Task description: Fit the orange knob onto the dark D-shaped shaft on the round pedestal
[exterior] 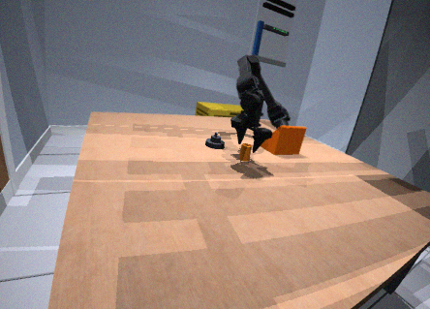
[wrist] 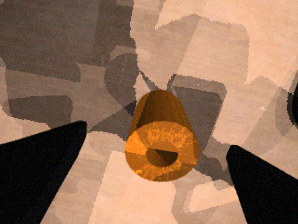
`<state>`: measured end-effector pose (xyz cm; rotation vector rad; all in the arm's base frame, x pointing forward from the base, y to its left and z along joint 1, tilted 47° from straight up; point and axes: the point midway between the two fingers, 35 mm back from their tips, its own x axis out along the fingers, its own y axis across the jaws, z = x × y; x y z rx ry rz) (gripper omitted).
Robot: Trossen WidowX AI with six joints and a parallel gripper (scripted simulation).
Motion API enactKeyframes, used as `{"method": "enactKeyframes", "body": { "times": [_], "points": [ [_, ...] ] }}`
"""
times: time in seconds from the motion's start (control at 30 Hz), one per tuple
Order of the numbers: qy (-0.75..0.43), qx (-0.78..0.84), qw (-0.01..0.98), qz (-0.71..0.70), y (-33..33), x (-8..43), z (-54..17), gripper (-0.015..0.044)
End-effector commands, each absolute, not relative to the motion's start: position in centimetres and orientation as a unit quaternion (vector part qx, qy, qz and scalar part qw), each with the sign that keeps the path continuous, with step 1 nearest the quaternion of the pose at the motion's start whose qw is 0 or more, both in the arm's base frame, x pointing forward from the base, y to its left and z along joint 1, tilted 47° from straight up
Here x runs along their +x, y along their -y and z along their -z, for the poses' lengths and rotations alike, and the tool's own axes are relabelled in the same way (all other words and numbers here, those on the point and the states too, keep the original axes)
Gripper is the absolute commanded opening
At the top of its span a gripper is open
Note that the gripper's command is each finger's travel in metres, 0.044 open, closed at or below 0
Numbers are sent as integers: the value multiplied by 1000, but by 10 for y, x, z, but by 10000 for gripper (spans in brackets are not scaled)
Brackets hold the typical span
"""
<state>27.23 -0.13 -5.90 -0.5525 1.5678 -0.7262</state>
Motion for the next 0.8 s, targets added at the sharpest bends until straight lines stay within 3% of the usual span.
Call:
{"method": "enactKeyframes", "body": {
  "times": [0.0, 0.73, 0.77],
  "points": [
    [-680, -242, 616, 315, 7, 271, 64, 440],
    [-678, -242, 617, 318, 30, 266, 85, 440],
    [-678, -242, 617, 318, 30, 266, 85, 414]
  ]
}}
